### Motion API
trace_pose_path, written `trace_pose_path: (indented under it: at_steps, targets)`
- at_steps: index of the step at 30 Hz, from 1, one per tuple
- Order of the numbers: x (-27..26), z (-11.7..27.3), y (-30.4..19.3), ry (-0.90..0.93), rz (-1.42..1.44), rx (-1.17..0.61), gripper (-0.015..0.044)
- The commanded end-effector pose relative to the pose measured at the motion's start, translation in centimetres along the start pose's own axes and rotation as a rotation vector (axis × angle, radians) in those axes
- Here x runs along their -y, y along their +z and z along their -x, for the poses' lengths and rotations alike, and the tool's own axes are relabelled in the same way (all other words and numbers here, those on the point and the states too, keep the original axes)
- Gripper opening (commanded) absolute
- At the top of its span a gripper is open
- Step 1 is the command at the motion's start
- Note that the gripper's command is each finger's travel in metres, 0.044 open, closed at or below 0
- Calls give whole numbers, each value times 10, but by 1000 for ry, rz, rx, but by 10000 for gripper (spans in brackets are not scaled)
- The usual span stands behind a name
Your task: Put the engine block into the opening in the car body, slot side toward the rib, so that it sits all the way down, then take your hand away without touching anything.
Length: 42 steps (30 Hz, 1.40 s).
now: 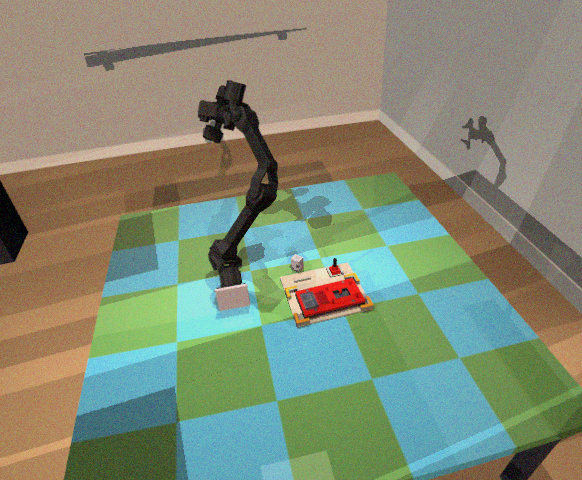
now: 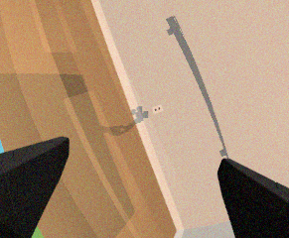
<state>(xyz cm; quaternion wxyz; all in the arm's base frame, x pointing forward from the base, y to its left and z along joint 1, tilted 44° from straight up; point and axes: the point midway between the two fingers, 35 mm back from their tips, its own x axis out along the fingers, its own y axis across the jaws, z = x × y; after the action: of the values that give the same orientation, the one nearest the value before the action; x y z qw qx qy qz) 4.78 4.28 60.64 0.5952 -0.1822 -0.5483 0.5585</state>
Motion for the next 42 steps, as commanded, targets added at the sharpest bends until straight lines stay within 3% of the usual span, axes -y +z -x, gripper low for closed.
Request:
trace_pose_path:
  at_steps: [1,21,42]
  targets:
    - [0,0,0,0,0,0,426]
    - [-81,-55,-14,204,250,-318,440]
    - [-163,-80,-111,504,290,-693,440]
